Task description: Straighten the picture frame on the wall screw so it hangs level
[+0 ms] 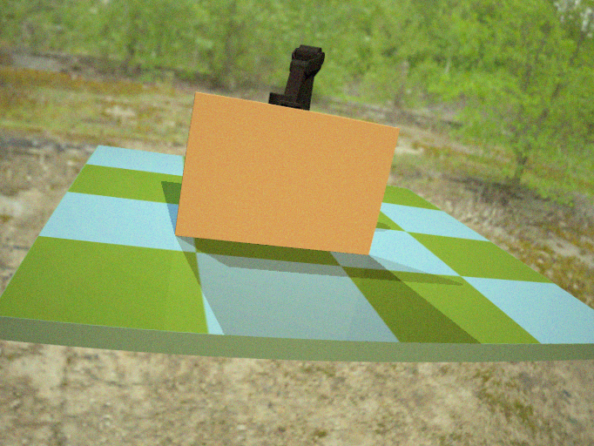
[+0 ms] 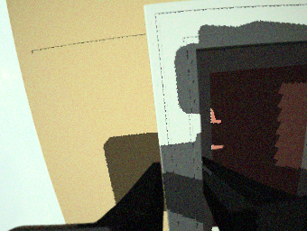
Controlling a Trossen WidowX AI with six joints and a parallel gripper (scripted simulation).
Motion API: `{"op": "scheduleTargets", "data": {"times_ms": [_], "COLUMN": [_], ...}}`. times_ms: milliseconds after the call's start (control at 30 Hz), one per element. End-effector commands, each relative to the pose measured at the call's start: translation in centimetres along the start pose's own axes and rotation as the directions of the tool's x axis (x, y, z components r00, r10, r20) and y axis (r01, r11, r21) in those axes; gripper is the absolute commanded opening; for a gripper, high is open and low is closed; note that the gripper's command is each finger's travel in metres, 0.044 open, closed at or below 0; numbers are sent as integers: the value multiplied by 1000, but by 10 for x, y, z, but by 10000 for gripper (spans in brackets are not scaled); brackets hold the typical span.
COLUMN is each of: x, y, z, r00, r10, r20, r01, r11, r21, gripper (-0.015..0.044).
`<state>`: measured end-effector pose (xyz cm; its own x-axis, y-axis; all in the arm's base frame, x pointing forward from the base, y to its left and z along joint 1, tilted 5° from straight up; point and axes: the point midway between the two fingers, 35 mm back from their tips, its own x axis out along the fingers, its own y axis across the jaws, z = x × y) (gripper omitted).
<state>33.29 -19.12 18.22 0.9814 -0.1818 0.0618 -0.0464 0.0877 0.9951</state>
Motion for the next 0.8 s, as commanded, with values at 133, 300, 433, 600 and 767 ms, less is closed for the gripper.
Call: {"op": "scheduleTargets", "data": {"times_ms": [133, 300, 433, 600, 767], "x": [0, -22, -81, -100, -115], "y": [0, 0, -5, -7, 5], "z": [0, 4, 4, 0, 10], "r00": [1000, 1000, 1000, 1000, 1000], "r10": [0, 2, 5, 5, 16], "r20": [0, 0, 2, 2, 9], "r01": [0, -2, -5, -5, -17], "r11": [1000, 999, 994, 990, 986], "r21": [3, 32, 112, 139, 168], "gripper": [260, 260, 260, 260, 260]}}
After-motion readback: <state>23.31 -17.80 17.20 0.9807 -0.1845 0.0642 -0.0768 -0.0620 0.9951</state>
